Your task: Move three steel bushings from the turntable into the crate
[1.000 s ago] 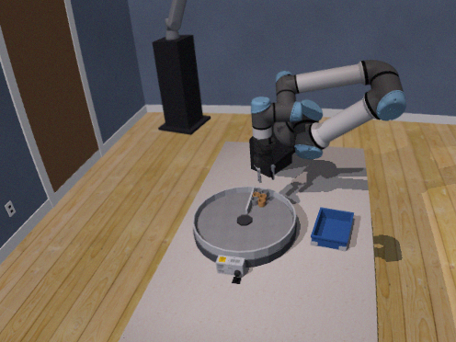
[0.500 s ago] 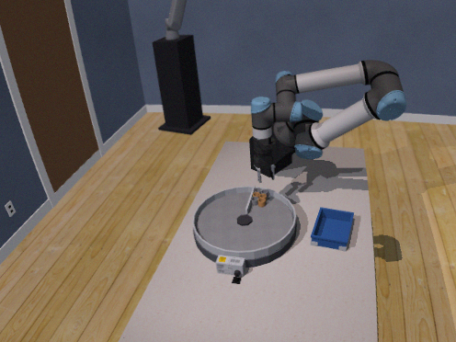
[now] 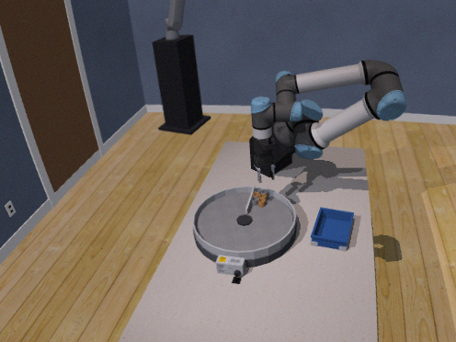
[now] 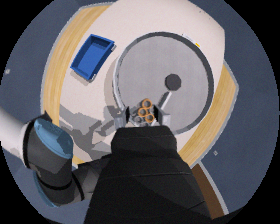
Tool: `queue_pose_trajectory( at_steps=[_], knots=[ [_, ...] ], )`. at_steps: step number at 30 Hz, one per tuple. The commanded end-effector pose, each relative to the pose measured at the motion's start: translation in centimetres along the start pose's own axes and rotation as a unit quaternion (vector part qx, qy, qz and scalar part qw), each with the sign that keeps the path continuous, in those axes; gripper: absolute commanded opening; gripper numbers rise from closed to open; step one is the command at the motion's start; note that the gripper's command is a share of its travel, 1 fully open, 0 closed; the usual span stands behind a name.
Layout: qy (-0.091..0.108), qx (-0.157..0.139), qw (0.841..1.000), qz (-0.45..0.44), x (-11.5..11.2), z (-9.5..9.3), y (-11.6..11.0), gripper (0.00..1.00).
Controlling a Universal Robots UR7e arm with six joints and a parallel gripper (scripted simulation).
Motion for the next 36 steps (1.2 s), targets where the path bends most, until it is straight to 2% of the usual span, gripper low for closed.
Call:
queue_pose_trajectory(
  at_steps=[1, 36],
  knots=[
    [0.0, 0.0, 1.0, 0.0, 0.03, 0.03, 0.0, 1.0],
    [0.0, 0.0, 1.0, 0.0, 0.03, 0.03, 0.0, 1.0]
  ],
)
Point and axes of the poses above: the point where the finger pads meet when closed, its own z axis back along the fingers, its own x axis across the jaws, y = z × x, the point moved 6 cm from there along z, back along the fingers, and after that the axes turned 6 degrees about -z, right-handed, at the moved point
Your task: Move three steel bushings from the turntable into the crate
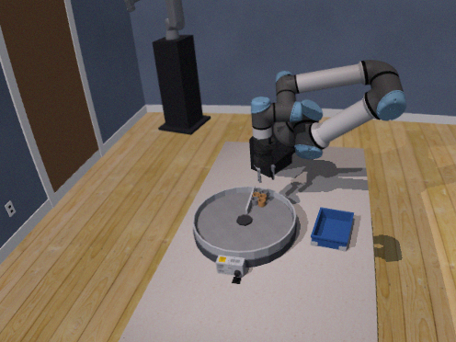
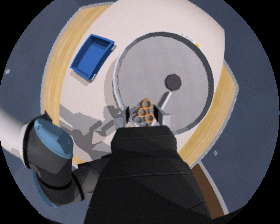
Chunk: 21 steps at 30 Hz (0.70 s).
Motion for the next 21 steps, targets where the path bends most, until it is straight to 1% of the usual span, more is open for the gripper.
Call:
queue_pose_trajectory(
  at_steps=[1, 11, 16, 21],
  knots=[
    [0.0, 0.0, 1.0, 0.0, 0.0, 0.0, 0.0, 1.0],
    [0.0, 0.0, 1.0, 0.0, 0.0, 0.0, 0.0, 1.0],
    [-0.001, 0.0, 1.0, 0.0, 1.8, -0.1, -1.0, 1.0],
    [-0.001, 0.0, 1.0, 0.0, 1.8, -0.1, -1.0, 1.0]
  ],
)
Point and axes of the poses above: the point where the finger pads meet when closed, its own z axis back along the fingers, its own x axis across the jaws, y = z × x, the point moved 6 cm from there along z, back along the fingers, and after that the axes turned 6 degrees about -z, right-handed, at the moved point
